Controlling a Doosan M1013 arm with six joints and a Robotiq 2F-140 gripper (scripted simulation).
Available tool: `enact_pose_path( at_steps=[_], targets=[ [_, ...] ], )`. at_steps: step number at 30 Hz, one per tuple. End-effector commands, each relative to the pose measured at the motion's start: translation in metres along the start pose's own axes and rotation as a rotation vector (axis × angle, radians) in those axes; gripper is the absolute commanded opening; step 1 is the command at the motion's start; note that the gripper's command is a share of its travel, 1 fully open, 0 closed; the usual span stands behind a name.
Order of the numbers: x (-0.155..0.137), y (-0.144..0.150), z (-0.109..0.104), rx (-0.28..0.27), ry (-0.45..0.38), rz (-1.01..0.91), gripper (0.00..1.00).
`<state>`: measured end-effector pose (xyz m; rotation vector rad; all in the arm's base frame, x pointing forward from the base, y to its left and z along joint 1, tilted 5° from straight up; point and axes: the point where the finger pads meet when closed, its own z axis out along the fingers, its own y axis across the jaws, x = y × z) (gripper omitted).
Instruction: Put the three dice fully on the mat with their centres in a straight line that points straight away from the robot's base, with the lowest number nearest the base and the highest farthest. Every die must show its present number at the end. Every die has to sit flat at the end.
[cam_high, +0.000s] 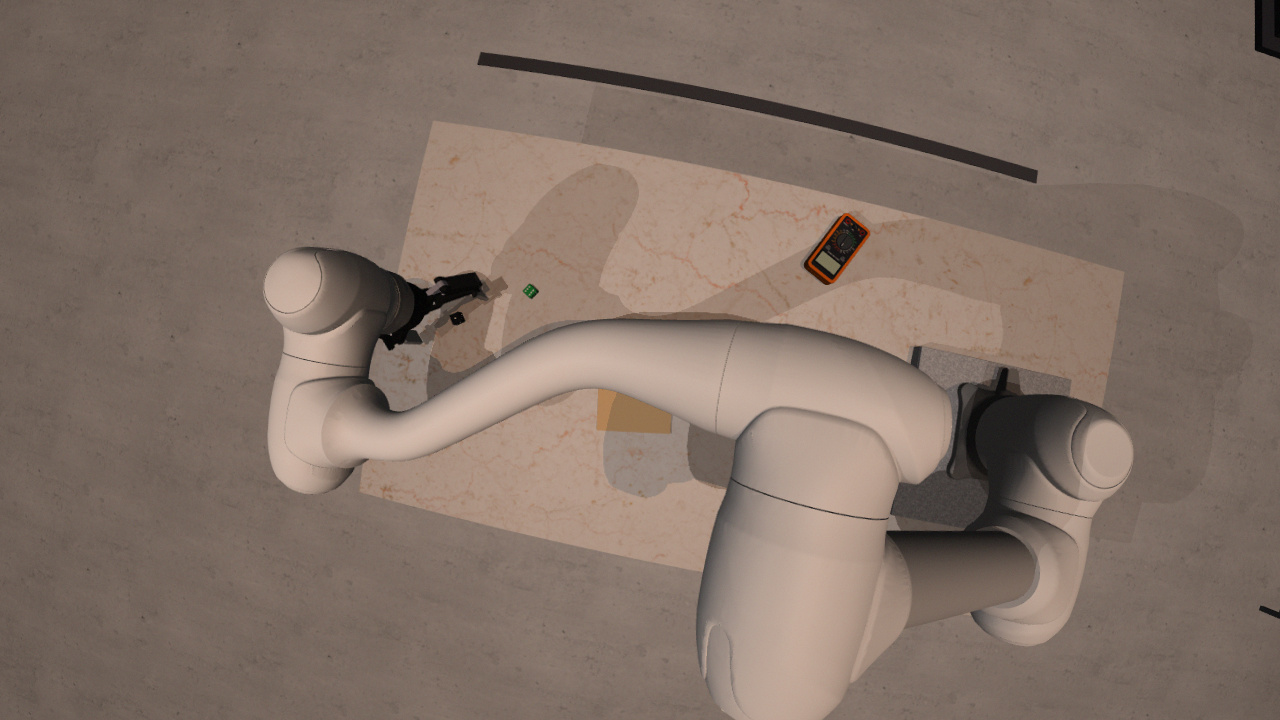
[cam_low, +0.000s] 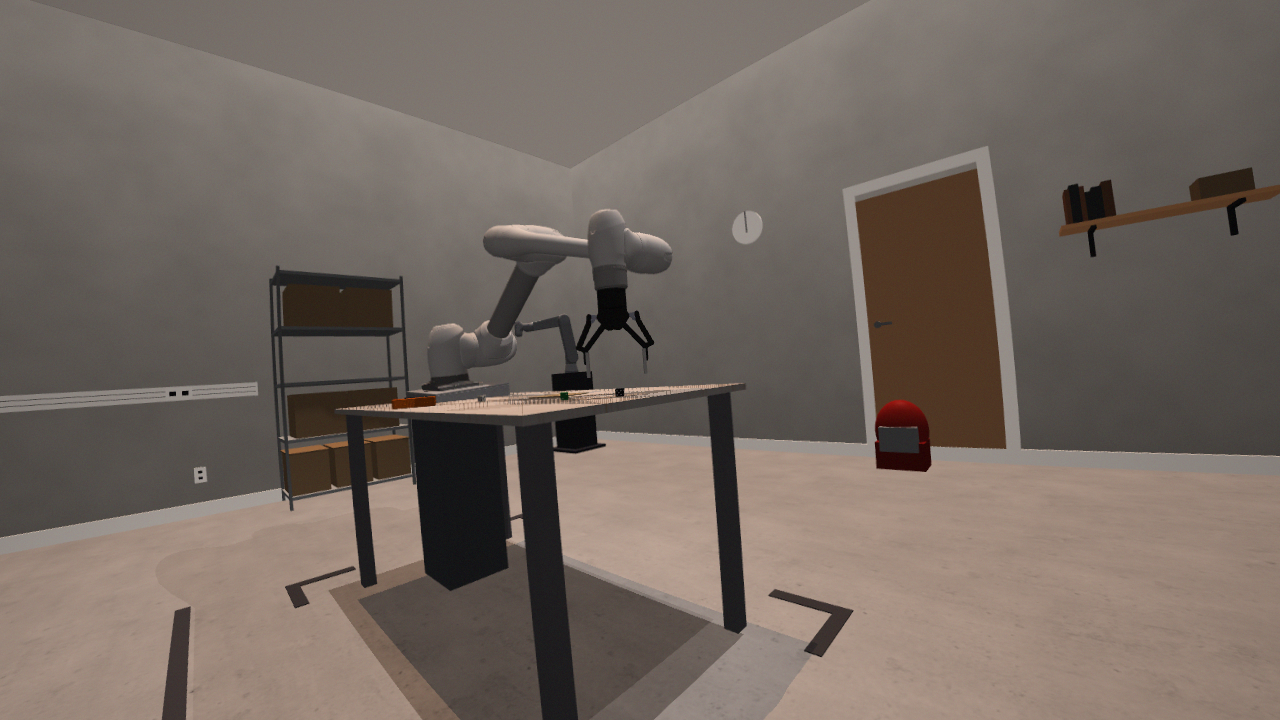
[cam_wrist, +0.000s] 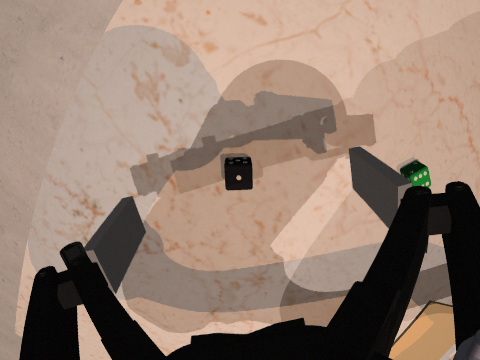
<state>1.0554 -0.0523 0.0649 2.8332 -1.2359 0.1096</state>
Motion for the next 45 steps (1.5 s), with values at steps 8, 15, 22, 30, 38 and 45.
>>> enact_pose_path(
  at_steps=[8, 15, 22, 30, 38, 45],
  targets=[
    [0.000, 0.000, -0.002, 0.002, 0.001, 0.000, 1.00],
    [0.000, 0.000, -0.002, 0.002, 0.001, 0.000, 1.00],
    [0.000, 0.000, -0.012, 0.002, 0.001, 0.000, 1.00],
    [0.000, 0.000, -0.066, 0.002, 0.001, 0.000, 1.00],
    [0.000, 0.000, -0.094, 0.002, 0.001, 0.000, 1.00],
    [0.000, 0.000, -0.097, 0.002, 0.001, 0.000, 1.00]
  ],
)
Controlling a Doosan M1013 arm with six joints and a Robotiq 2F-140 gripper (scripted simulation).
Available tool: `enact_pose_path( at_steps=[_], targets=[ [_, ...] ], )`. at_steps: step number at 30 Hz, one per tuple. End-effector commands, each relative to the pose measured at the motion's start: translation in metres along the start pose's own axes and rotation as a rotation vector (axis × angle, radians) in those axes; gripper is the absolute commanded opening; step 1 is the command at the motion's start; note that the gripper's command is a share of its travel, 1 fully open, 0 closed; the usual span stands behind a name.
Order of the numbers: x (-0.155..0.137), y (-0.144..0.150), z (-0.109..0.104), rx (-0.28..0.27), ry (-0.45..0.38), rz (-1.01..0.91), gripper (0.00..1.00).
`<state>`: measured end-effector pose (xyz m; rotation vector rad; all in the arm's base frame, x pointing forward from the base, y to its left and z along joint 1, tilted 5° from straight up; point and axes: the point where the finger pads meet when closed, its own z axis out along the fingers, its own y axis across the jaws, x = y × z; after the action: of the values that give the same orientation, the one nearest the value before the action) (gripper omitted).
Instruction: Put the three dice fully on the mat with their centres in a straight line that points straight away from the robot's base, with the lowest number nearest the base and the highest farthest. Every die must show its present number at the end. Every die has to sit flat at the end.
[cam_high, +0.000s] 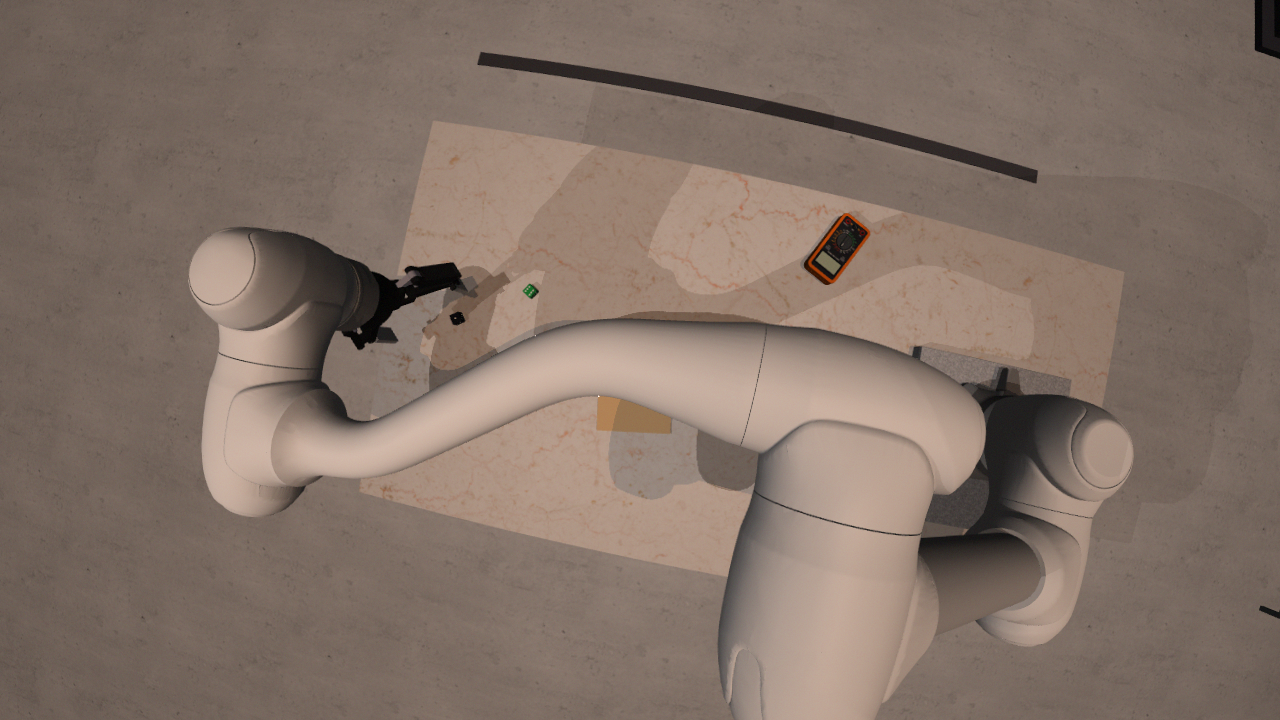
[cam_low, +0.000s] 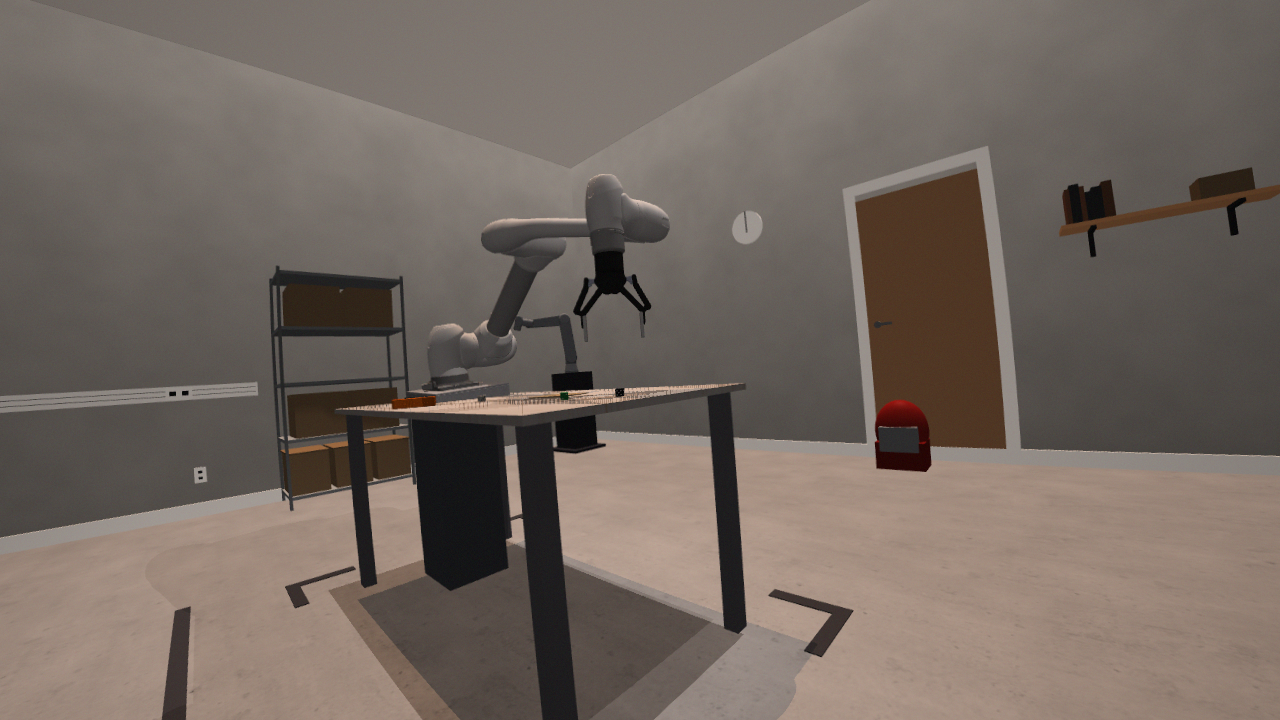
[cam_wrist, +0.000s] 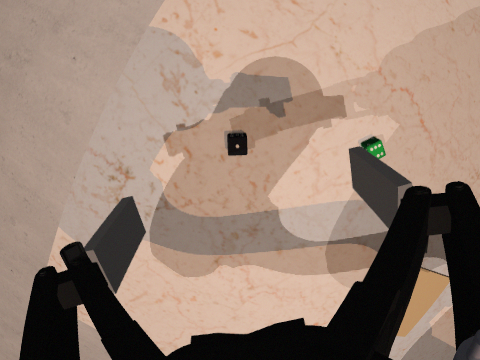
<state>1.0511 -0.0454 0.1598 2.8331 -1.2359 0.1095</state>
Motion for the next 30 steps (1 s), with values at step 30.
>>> enact_pose_path(
  at_steps=[30],
  targets=[
    [-0.0013, -0.0023, 0.0075, 0.002, 0.001, 0.182, 1.00]
  ],
)
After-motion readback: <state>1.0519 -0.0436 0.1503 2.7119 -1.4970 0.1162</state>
